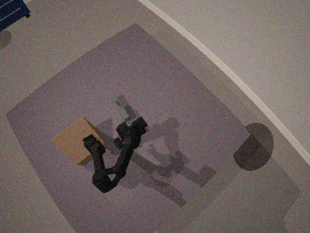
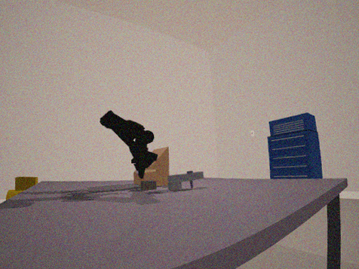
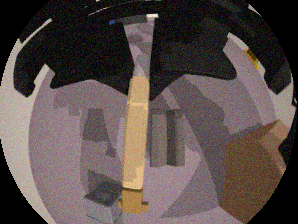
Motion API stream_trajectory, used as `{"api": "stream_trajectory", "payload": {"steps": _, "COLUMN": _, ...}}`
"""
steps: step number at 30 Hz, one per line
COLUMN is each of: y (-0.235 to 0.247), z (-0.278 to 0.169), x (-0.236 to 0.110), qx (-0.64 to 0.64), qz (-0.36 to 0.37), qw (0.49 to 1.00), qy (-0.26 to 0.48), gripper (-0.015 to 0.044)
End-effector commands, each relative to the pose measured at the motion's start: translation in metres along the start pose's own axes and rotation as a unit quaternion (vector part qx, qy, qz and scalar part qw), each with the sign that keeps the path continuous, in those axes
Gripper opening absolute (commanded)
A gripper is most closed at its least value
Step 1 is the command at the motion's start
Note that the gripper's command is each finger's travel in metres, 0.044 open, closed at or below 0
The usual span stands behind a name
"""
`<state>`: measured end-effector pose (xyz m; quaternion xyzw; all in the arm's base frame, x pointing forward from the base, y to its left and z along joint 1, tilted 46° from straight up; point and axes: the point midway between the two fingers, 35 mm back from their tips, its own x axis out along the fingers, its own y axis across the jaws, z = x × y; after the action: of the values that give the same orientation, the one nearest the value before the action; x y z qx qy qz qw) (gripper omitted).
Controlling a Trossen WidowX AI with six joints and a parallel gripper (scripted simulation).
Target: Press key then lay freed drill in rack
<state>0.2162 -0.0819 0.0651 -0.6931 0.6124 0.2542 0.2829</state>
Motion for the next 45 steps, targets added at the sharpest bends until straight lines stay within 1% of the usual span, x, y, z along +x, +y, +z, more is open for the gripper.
{"api": "stream_trajectory", "payload": {"steps": 1, "y": 0.007, "z": -0.002, "x": 0.000, "qx": -0.003, "qz": 0.000, "qw": 1.000, "qy": 0.001, "gripper": 0.0000}}
{"api": "stream_trajectory", "payload": {"steps": 14, "y": 0.027, "z": -0.007, "x": -0.001, "qx": -0.003, "qz": 0.000, "qw": 1.000, "qy": 0.001, "gripper": 0.0000}}
{"api": "stream_trajectory", "payload": {"steps": 27, "y": 0.026, "z": -0.008, "x": 0.022, "qx": -0.003, "qz": 0.000, "qw": 1.000, "qy": 0.002, "gripper": 0.0000}}
{"api": "stream_trajectory", "payload": {"steps": 45, "y": 0.025, "z": -0.010, "x": 0.039, "qx": -0.003, "qz": 0.000, "qw": 1.000, "qy": 0.002, "gripper": 0.0000}}
